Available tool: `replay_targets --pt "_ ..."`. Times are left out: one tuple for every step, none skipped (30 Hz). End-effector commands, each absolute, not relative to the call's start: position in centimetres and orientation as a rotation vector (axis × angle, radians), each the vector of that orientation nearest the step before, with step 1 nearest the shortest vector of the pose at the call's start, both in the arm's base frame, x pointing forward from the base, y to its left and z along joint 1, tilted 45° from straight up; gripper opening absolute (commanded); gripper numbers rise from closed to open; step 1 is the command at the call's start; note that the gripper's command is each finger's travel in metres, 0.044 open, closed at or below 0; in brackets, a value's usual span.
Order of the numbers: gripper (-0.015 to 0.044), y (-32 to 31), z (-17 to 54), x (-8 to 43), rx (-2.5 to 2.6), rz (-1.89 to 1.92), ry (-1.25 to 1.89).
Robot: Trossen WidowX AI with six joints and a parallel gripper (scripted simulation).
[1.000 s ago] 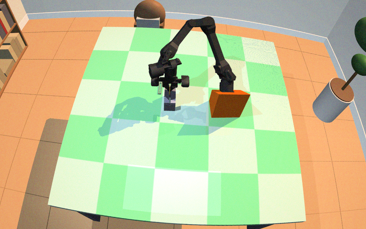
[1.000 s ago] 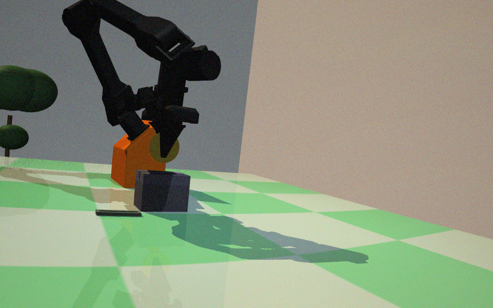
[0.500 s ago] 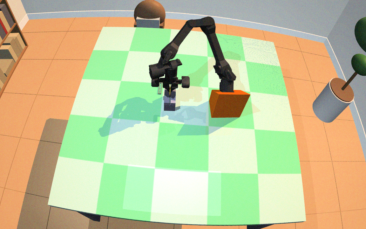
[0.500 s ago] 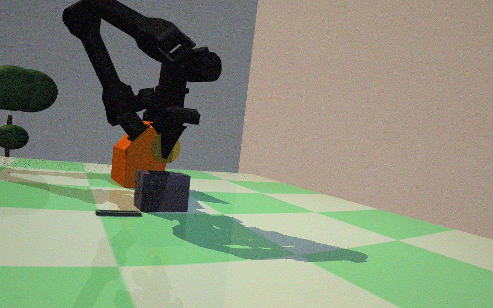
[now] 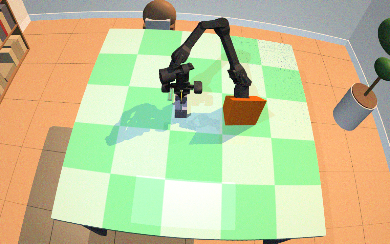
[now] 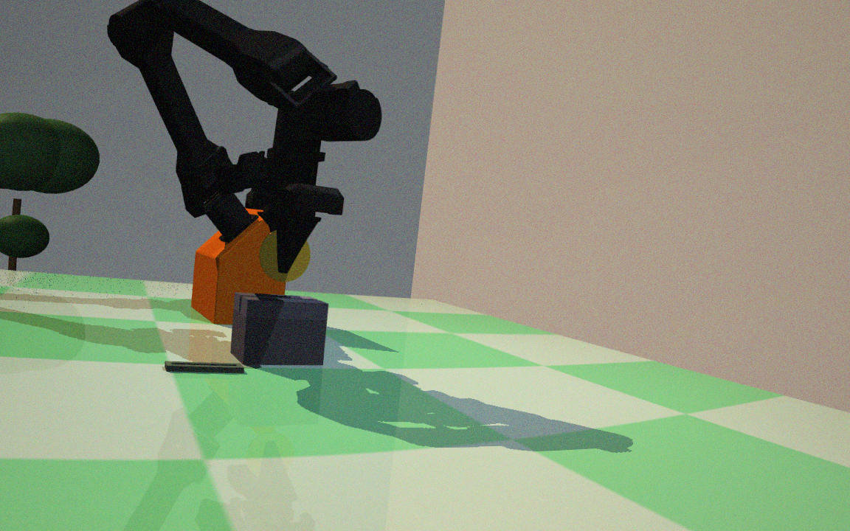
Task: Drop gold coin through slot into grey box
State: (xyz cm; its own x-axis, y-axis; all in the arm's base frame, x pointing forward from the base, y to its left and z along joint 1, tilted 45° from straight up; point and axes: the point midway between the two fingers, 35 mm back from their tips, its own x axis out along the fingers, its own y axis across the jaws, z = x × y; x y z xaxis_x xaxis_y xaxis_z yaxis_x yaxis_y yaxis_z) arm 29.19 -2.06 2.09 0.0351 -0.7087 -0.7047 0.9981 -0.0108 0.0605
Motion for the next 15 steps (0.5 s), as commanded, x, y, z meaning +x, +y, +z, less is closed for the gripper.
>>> replay_targets --pt "0.0000 -2.16 1.96 29.21 0.659 -1.467 0.563" --pt "0.0000 -2.22 1.90 29.20 0.658 -1.467 0.564" --pt "0.0000 -2.27 1.84 29.17 0.657 -1.466 0.565" --pt "0.0000 -2.31 1.80 29.13 0.656 -1.466 0.566" --pt "0.0000 -2.35 1.77 29.09 0.654 -1.465 0.567" --pt "0.0000 -2.39 1.73 29.06 0.653 -1.465 0.568" --pt "0.0000 -2.42 1.70 29.03 0.653 -1.464 0.569" --pt "0.0000 -2.46 1.67 29.00 0.652 -1.464 0.569" --pt "0.0000 -2.49 1.64 28.98 0.651 -1.464 0.570" --pt "0.0000 -2.53 1.61 28.96 0.651 -1.464 0.570" --pt "0.0000 -2.56 1.58 28.96 0.651 -1.464 0.570" --pt "0.0000 -2.60 1.55 28.95 0.651 -1.464 0.570" --pt "0.0000 -2.63 1.52 28.96 0.651 -1.464 0.570" --pt "0.0000 -2.67 1.50 28.96 0.651 -1.464 0.570" --pt "0.0000 -2.70 1.47 28.97 0.652 -1.464 0.569"
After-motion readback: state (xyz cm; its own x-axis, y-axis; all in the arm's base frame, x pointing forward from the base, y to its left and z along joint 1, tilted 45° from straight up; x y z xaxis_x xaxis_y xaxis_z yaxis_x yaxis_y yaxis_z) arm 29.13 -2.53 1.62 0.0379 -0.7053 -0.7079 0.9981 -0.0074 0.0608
